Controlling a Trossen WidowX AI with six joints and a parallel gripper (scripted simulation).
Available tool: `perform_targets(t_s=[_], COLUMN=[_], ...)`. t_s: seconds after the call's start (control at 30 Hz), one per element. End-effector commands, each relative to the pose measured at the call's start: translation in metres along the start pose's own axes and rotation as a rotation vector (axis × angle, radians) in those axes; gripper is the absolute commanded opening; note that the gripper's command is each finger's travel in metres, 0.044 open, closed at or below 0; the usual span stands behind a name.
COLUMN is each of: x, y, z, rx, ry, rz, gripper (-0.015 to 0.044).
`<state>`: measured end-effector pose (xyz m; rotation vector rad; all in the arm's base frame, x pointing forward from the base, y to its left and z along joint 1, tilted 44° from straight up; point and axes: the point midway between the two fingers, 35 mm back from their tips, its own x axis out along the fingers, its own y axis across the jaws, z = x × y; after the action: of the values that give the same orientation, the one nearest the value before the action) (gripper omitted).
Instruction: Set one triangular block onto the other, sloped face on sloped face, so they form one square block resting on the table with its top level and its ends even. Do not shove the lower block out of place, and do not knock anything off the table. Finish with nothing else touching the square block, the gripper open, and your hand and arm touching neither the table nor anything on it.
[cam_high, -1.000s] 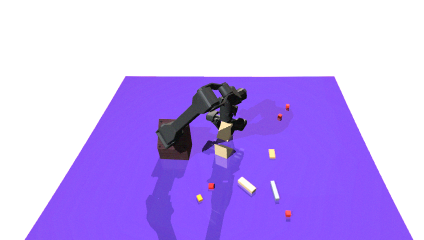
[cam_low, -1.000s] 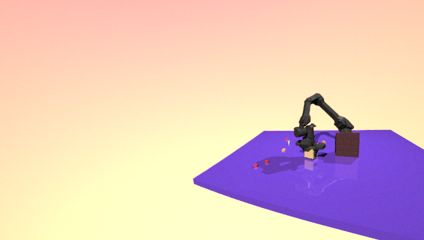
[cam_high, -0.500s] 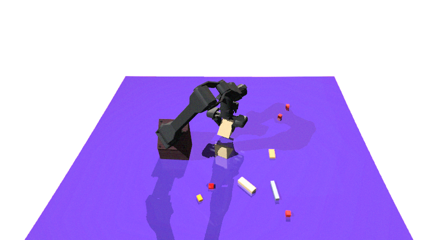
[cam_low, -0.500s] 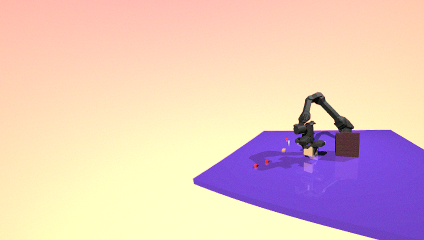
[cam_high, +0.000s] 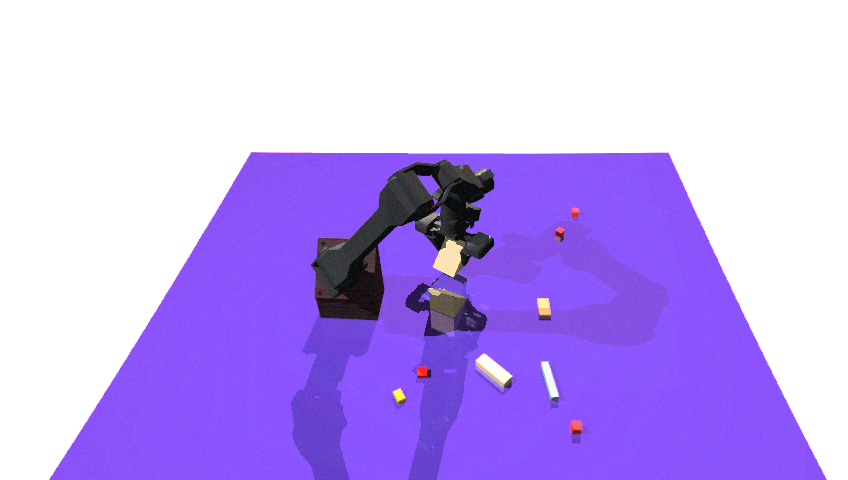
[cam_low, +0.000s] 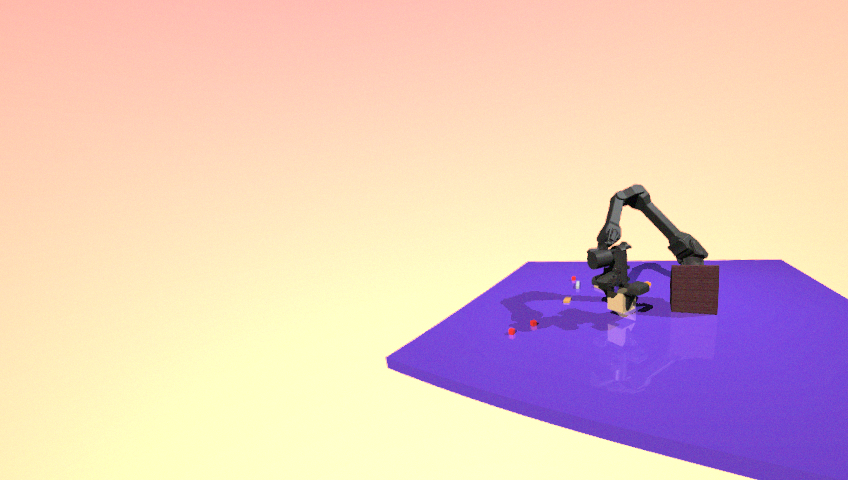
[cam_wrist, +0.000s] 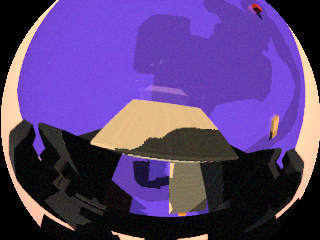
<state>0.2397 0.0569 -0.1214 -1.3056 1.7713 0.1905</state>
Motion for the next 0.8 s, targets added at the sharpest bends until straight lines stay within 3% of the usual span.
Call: perform_targets(t_s=[0.0,0.77], x=[0.0001,0.0001], y=[0.0002,-0.0001], z=[-0.0002,-0.0002], rx=[0.122,0.726], ry=[0.001,-0.001], rz=[0.002,0.006], gripper=[0.0000,0.0000])
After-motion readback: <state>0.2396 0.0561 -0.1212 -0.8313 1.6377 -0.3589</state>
